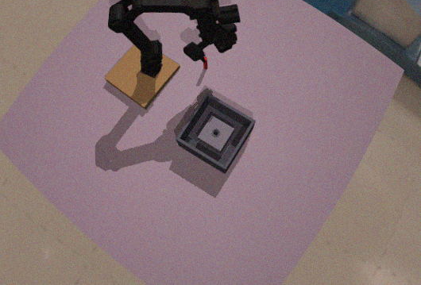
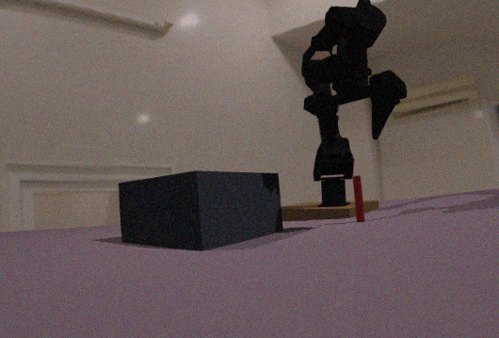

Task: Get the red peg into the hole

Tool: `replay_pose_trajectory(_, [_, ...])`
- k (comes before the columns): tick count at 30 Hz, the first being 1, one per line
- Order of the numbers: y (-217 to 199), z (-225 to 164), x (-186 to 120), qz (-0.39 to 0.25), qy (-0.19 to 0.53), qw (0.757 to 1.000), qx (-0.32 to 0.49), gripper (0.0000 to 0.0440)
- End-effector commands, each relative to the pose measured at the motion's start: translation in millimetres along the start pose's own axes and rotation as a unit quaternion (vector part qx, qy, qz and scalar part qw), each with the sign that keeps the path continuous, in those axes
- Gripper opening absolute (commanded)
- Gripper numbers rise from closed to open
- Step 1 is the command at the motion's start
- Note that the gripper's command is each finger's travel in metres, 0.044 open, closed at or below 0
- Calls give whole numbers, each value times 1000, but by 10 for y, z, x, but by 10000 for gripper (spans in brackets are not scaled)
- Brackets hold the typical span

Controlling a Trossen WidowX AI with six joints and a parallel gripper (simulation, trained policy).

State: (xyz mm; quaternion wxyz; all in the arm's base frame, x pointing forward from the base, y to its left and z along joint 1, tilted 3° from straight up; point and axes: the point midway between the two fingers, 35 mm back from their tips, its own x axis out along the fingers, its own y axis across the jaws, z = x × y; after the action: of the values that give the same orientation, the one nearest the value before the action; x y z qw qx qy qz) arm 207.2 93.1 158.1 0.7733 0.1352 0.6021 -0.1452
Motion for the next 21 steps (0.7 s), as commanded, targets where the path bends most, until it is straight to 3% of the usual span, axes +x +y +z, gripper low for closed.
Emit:
replay_pose_trajectory(1, [-30,-129,128,-27,26,999,25,440])
replay_pose_trajectory(21, [-66,-469,962,-92,30,990,104,432])
